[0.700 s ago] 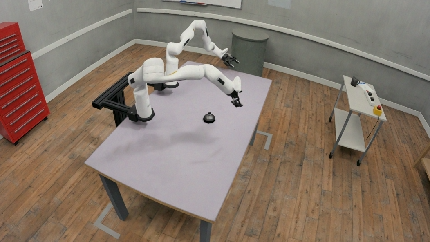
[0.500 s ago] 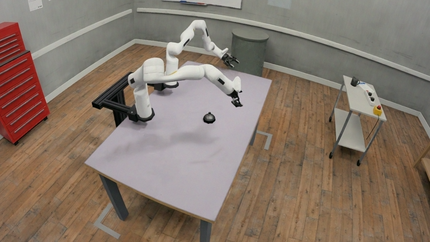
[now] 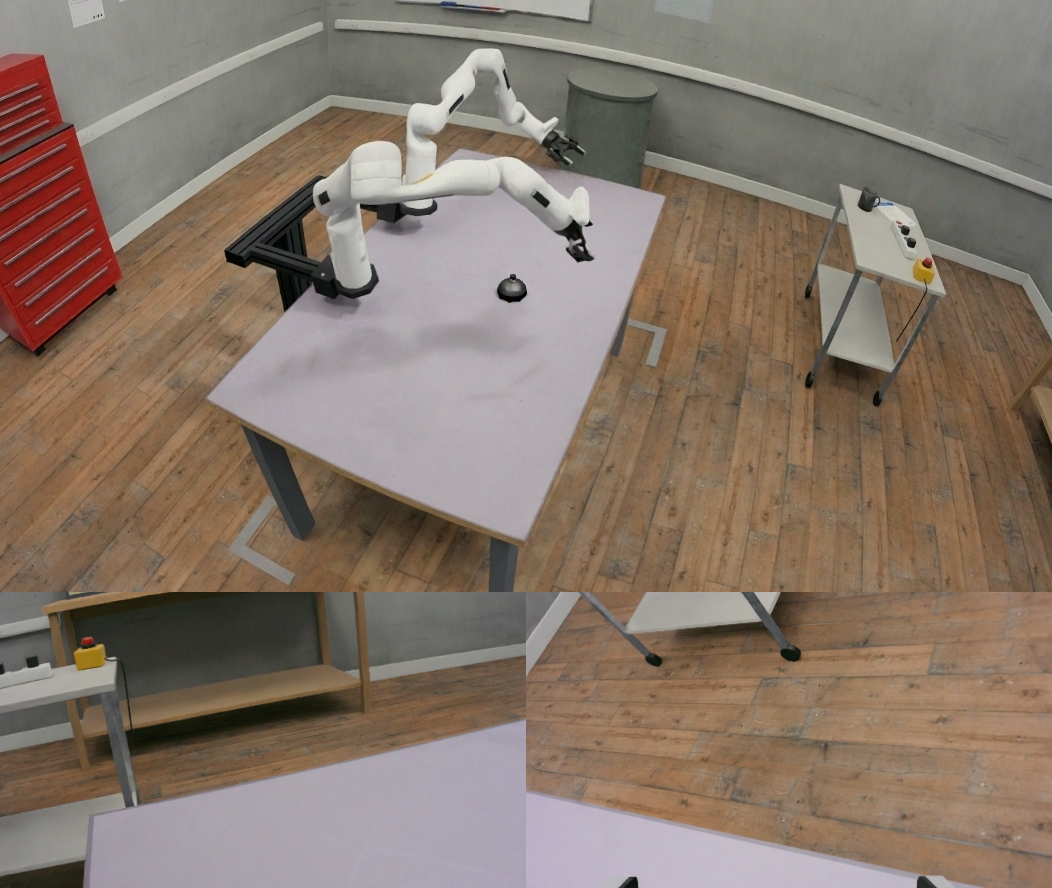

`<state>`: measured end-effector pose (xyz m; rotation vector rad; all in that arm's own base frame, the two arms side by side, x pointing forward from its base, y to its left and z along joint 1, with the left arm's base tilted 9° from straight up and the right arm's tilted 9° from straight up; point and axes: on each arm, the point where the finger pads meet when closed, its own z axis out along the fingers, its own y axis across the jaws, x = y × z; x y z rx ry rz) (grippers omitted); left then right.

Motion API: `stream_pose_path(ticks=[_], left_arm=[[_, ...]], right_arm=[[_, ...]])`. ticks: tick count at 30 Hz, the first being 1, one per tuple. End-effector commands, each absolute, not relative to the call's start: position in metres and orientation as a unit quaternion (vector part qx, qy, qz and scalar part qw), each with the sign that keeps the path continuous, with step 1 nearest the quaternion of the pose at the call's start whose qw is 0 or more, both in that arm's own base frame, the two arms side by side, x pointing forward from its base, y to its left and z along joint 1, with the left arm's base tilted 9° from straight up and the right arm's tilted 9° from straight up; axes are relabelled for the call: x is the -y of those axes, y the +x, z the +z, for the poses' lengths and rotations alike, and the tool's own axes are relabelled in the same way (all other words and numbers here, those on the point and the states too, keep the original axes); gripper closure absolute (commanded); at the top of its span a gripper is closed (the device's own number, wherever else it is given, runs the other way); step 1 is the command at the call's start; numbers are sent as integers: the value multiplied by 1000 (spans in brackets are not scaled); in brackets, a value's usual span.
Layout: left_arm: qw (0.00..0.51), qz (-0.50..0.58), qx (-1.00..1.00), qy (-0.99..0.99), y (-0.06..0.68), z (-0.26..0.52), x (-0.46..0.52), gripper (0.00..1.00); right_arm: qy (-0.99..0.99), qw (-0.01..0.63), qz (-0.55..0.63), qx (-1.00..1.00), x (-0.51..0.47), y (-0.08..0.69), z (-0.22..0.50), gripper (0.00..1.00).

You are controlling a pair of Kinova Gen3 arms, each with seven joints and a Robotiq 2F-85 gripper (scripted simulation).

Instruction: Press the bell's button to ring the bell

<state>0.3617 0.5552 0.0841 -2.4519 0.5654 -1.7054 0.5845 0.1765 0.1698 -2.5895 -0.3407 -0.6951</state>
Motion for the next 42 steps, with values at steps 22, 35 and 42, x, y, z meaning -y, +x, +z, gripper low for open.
stream_pose_path(ticks=[22,35,42], left_arm=[[88,-394,-392,-826,275,124,-522,2],[98,-269,-507,-813,202,154,-505,2],[97,-207,-555,-800,165,171,-498,2]], right_arm=[[-935,218,-252,123,-177,585,171,2],[-935,218,-252,123,-177,585,171,2],[-935,218,-252,123,-177,585,171,2]])
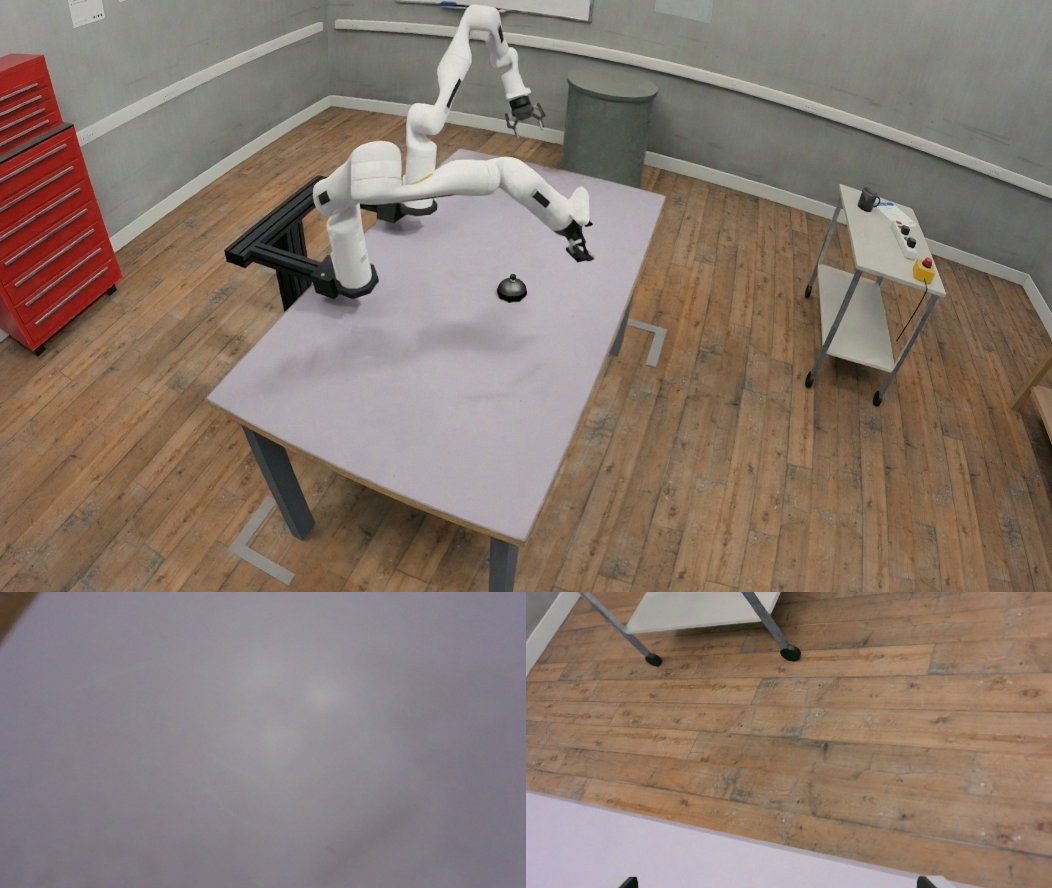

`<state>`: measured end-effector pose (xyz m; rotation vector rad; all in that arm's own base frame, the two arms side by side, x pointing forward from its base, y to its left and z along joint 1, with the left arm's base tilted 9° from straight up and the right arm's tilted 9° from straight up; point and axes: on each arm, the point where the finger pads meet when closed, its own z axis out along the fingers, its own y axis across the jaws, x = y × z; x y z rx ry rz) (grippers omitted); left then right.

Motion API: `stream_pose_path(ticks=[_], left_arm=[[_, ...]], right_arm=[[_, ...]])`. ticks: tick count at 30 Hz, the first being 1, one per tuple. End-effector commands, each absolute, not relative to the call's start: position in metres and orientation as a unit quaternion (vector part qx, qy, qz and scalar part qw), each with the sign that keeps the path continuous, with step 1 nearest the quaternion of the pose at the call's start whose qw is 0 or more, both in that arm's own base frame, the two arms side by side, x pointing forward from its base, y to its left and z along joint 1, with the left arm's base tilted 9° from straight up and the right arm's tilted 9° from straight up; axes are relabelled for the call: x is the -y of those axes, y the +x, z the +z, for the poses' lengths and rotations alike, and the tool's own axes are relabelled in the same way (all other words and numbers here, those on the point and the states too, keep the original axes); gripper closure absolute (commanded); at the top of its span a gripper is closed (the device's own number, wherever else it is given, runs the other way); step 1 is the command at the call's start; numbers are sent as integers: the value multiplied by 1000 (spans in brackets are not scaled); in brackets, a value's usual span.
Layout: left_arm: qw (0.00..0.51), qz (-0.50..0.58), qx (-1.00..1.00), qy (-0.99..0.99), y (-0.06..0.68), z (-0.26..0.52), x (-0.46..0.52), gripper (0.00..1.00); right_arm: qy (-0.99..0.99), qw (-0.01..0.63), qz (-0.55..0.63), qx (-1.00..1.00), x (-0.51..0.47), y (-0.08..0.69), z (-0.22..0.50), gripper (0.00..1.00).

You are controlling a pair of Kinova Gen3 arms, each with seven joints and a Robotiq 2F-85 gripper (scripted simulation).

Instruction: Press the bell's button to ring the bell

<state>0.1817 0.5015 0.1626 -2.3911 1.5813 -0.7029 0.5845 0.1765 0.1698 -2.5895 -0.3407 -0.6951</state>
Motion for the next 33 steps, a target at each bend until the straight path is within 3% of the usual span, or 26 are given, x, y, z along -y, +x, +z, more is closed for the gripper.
stream_pose_path(ticks=[1,33], left_arm=[[96,-199,-561,-798,160,174,-497,2],[63,12,-684,-726,27,249,-466,2]], right_arm=[[-935,218,-252,123,-177,585,171,2],[-935,218,-252,123,-177,585,171,2]])
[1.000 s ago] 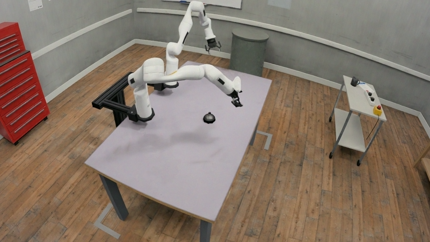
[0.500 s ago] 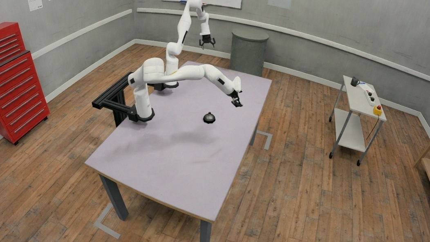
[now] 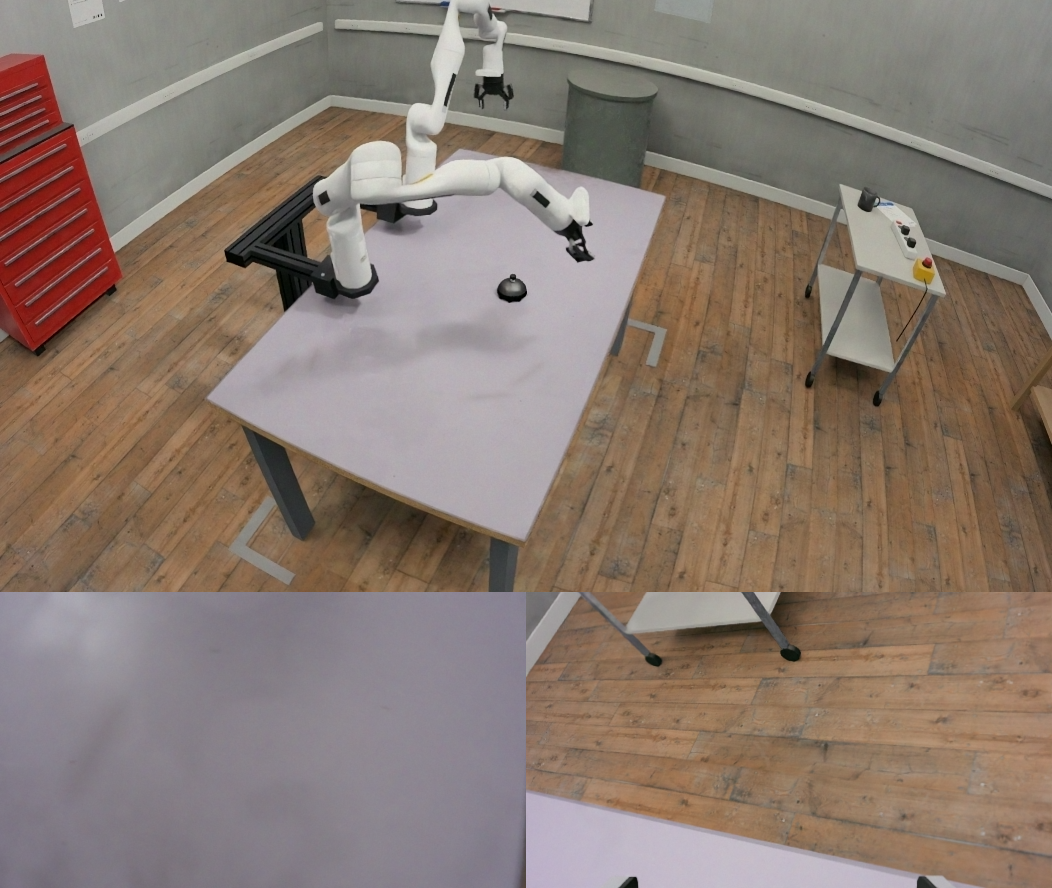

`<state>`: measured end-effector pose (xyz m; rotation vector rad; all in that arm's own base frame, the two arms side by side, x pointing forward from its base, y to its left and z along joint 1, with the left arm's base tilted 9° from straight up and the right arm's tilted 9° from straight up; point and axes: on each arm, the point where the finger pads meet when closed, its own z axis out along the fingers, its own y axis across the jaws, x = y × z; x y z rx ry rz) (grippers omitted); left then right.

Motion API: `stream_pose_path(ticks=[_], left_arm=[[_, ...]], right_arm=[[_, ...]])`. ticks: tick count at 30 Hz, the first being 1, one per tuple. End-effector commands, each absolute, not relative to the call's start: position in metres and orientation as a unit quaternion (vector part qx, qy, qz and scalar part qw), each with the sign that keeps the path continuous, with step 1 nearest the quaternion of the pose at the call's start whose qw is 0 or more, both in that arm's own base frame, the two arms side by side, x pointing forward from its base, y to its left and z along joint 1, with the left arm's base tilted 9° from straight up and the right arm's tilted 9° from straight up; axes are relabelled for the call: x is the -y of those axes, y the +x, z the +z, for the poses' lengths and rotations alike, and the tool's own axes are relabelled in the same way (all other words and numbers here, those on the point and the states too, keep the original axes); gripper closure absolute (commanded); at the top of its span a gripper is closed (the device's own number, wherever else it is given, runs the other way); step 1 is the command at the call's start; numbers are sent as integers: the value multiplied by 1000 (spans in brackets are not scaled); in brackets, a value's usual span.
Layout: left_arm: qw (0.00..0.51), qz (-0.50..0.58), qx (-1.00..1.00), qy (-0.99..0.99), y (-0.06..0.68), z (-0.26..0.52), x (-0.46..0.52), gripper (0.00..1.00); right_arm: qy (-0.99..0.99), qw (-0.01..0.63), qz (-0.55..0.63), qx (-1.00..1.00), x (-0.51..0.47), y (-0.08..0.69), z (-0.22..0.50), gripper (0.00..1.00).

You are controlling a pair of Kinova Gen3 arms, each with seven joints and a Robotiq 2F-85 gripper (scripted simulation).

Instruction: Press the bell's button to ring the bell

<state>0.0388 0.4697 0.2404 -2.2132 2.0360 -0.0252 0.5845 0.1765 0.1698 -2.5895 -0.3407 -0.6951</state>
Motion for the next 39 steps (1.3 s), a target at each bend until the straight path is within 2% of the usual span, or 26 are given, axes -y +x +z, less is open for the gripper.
stream_pose_path(ticks=[1,23,39], left_arm=[[62,18,-687,-723,23,252,-465,2],[50,56,-704,-706,-2,269,-458,2],[50,56,-704,-706,-2,269,-458,2]], right_arm=[[-935,218,-252,123,-177,585,171,2],[-936,217,-247,123,-179,583,168,2],[-975,151,-115,112,-234,503,87,2]])
